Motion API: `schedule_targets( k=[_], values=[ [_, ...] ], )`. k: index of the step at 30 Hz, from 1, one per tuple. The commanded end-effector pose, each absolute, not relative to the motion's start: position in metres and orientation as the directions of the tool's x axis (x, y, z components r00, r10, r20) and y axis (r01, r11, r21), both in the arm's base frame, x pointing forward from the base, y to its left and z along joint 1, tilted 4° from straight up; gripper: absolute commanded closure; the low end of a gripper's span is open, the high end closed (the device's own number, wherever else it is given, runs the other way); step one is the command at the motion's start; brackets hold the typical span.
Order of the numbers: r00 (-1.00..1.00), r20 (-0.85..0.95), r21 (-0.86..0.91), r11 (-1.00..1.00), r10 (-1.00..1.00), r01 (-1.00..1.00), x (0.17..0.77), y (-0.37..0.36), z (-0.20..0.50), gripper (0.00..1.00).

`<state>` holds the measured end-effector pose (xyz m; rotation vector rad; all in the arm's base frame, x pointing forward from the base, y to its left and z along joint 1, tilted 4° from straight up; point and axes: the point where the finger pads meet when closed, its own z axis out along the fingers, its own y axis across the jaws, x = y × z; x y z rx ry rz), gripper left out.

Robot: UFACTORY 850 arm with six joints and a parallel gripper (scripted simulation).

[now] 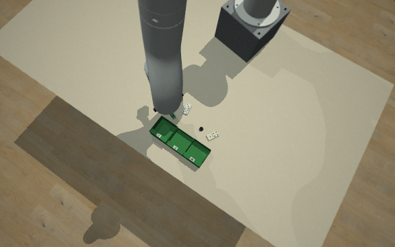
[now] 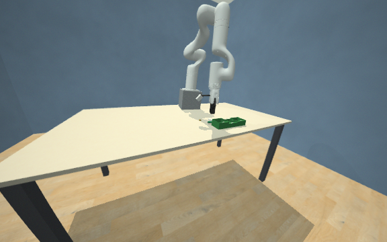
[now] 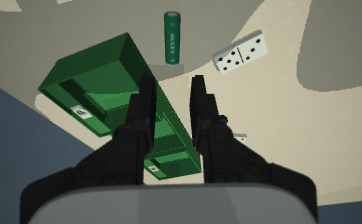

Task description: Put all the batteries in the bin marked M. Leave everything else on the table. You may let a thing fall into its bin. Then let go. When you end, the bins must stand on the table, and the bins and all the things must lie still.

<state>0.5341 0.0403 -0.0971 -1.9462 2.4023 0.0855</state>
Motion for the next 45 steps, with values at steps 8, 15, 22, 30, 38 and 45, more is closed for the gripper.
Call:
schedule_targets(
  k=[8,15,22,30,38,45],
  values=[
    [-0.208,-0.069,0.014,0.207,-0.976,-0.978,0.535,0.043,-0.128,0.72],
    [-0.208,-0.069,0.014,0.207,-0.976,-0.978,0.535,0.044,-0.152,0.72],
    [-0.208,-0.069,0.014,0.207,-0.976,-0.978,0.536,0.045,-0.158,0.72],
    [-0.208,-0.069,0.014,0.207,-0.976,-0.978,0.536,0.045,-0.162,0.72],
    [-0.208,-0.069,0.014,0.207,-0.976,-0.978,0.535,0.046,-0.17,0.72],
    [-0.208,-0.069,0.014,0.207,-0.976,-0.978,0.535,0.046,-0.17,0.72]
  ],
)
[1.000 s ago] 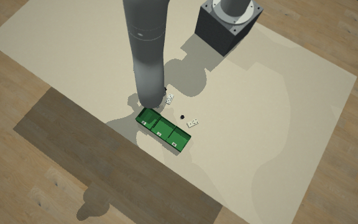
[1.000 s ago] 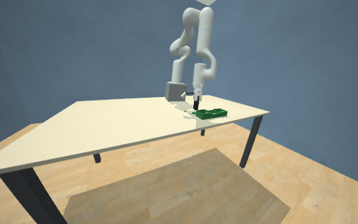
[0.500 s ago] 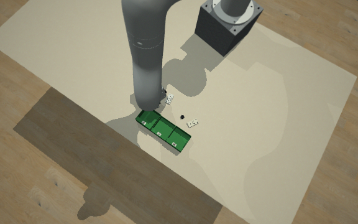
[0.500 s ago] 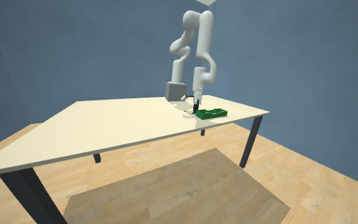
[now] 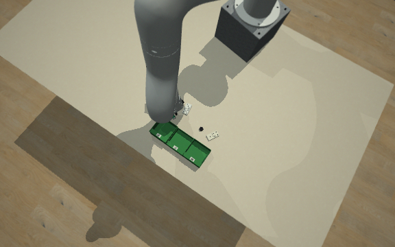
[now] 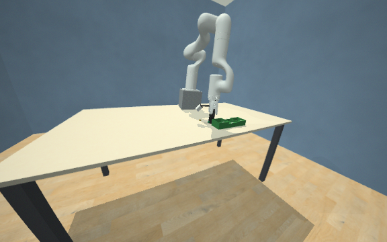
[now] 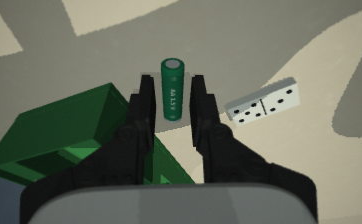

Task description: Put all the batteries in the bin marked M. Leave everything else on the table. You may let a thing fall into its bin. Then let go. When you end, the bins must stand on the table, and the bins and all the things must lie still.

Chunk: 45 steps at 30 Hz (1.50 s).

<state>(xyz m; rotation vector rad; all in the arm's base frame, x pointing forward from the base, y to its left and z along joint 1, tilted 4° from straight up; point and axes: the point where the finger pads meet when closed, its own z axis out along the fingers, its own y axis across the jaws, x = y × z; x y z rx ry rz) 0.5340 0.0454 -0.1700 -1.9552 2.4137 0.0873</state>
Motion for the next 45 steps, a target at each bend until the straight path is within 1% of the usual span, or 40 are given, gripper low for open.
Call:
schedule_targets(
  k=[1,9,10,41,45],
  values=[
    [-0.208,-0.069,0.014,0.207,-0.976,-0.978,0.535,0.045,-0.17,0.72],
    [-0.208,-0.069,0.014,0.207,-0.976,-0.978,0.535,0.045,-0.17,0.72],
    [-0.208,-0.069,0.014,0.207,-0.976,-0.978,0.535,0.045,-0.17,1.0],
    [-0.208,-0.069,0.014,0.207,-0.976,-0.978,0.535,0.045,-0.17,1.0],
    [-0.208,-0.069,0.014,0.207,-0.976,-0.978,0.535,0.045,-0.157,1.0]
  ],
)
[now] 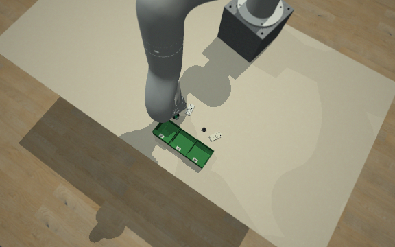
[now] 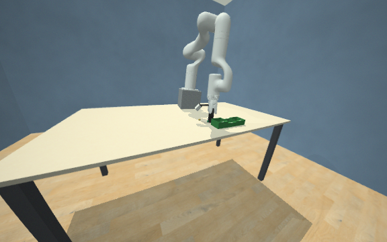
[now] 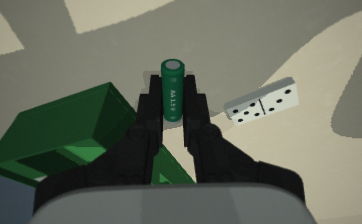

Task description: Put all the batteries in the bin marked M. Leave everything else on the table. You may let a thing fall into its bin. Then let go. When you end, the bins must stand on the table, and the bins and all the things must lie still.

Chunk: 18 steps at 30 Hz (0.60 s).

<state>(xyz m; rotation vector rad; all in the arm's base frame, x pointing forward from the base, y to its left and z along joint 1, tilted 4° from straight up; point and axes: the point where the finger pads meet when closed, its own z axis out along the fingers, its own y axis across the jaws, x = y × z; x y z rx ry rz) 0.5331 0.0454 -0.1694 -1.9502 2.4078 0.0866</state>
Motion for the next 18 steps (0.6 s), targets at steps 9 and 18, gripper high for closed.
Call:
schedule_targets(
  k=[9,18],
  values=[
    [-0.208,-0.069,0.014,0.207,-0.976,-0.978,0.535,0.042,-0.127,1.0],
    [-0.208,-0.069,0.014,0.207,-0.976,-0.978,0.535,0.041,-0.111,1.0]
  ],
)
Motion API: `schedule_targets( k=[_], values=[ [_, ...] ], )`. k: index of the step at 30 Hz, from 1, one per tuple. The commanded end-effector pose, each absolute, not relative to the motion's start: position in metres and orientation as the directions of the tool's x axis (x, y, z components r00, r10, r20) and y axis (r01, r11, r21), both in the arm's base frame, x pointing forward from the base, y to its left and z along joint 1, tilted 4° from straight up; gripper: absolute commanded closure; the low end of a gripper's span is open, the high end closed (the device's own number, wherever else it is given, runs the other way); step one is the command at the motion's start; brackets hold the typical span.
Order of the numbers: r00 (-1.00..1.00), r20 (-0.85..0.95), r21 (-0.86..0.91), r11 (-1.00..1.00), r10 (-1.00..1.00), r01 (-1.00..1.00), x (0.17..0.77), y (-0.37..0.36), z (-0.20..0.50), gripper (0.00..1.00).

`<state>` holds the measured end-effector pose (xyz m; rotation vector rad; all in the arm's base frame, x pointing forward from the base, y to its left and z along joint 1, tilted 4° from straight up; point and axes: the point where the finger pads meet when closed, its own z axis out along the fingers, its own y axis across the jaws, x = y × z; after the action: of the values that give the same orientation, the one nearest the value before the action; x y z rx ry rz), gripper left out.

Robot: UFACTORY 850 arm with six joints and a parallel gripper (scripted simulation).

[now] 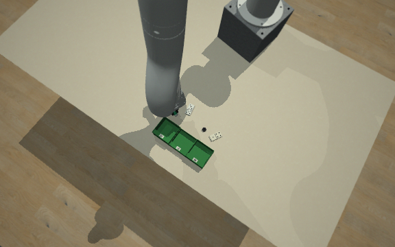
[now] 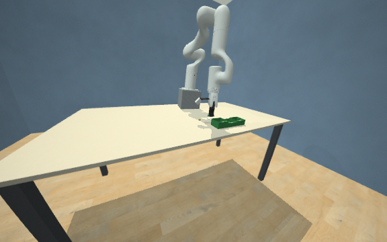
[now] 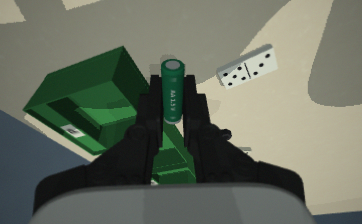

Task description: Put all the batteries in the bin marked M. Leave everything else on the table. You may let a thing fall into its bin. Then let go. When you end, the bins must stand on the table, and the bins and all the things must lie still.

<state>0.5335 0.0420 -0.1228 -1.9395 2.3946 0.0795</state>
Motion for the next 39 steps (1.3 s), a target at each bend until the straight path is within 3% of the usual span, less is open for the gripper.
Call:
schedule_targets(
  k=[1,27,39],
  values=[
    [-0.208,-0.069,0.014,0.207,-0.976,-0.978,0.535,0.041,-0.111,1.0],
    [-0.208,-0.069,0.014,0.207,-0.976,-0.978,0.534,0.041,-0.104,1.0],
    [-0.208,-0.069,0.014,0.207,-0.976,-0.978,0.548,0.111,-0.099,1.0]
  ],
)
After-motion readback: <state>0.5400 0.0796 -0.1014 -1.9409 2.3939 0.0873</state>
